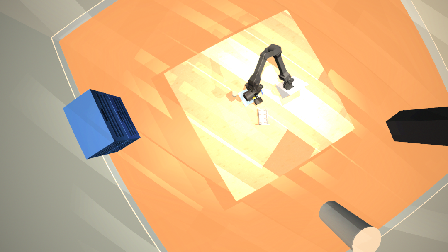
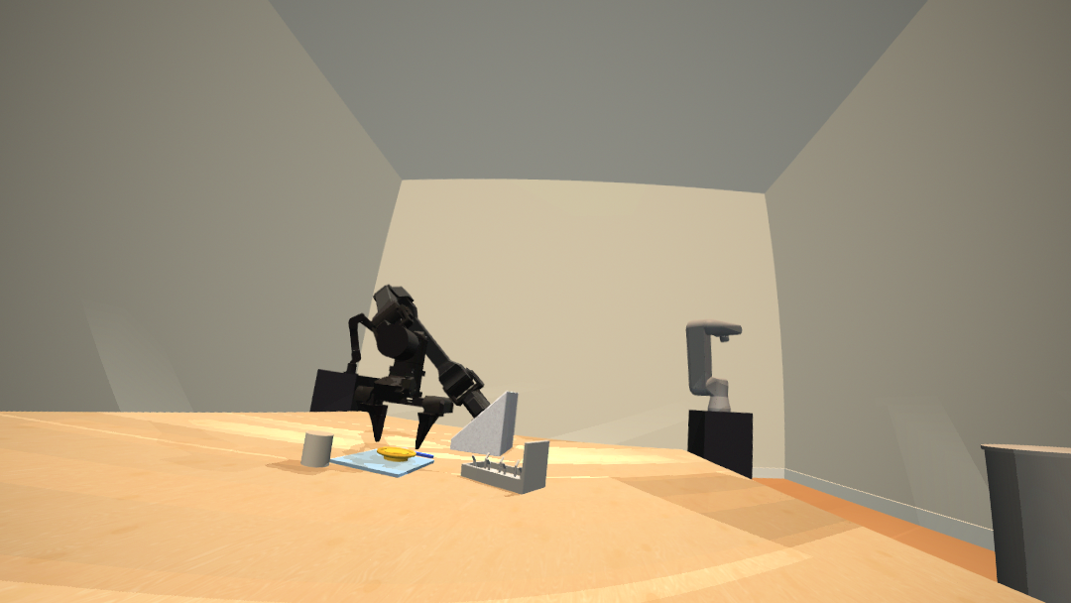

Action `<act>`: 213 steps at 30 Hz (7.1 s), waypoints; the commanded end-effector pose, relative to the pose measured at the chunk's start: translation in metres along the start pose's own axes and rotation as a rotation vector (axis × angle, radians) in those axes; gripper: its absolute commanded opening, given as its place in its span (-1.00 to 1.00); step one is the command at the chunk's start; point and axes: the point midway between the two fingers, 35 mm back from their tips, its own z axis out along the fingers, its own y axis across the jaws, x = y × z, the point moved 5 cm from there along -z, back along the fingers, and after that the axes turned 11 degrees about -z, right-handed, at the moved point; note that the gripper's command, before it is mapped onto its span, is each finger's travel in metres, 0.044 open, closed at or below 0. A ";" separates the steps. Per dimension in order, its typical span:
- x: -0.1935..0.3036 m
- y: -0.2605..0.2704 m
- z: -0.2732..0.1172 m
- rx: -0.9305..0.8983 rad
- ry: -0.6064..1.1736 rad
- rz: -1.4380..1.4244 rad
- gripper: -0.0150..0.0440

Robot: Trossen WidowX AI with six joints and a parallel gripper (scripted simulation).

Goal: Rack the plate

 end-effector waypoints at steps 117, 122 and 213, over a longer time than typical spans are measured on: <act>0.025 0.127 -0.102 -0.248 0.166 0.154 -0.49; 0.024 0.127 -0.089 -0.341 0.185 0.069 -0.49; 0.056 0.082 0.038 -0.580 -1.435 -0.919 -0.49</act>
